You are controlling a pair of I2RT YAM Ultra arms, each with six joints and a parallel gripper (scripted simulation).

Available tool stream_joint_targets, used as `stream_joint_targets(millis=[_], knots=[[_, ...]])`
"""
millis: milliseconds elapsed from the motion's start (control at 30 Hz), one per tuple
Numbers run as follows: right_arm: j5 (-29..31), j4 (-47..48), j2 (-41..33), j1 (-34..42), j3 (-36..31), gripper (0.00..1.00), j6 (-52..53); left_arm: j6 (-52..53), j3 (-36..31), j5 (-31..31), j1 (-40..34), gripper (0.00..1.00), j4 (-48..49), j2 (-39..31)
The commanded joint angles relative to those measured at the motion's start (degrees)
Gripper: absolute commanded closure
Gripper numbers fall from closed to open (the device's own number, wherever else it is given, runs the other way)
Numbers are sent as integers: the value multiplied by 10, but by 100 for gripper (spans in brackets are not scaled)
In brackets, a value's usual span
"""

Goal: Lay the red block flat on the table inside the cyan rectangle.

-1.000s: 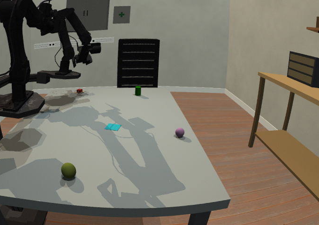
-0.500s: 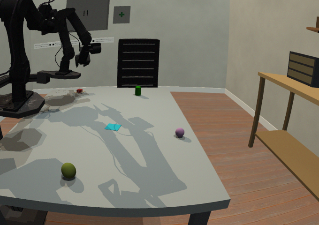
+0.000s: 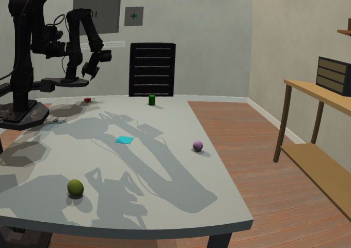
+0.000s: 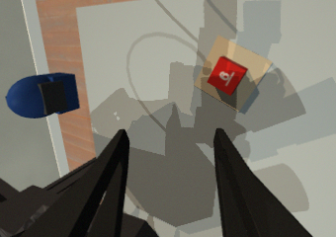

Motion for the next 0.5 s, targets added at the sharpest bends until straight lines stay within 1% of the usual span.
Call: stream_joint_targets(millis=[0,133,200,233,467], knots=[[-14,98,22,-9,-17,0,-5,144,20,31,24,45,32,23],[-19,147,52,-14,-39,0,-6,256,26,64,52,45,52,47],[-19,147,52,-14,-39,0,-6,256,26,64,52,45,52,47],[-21,165,61,-15,-39,0,-5,299,27,81,64,45,59,50],[-27,226,105,-21,-73,0,-7,503,37,137,114,45,97,100]])
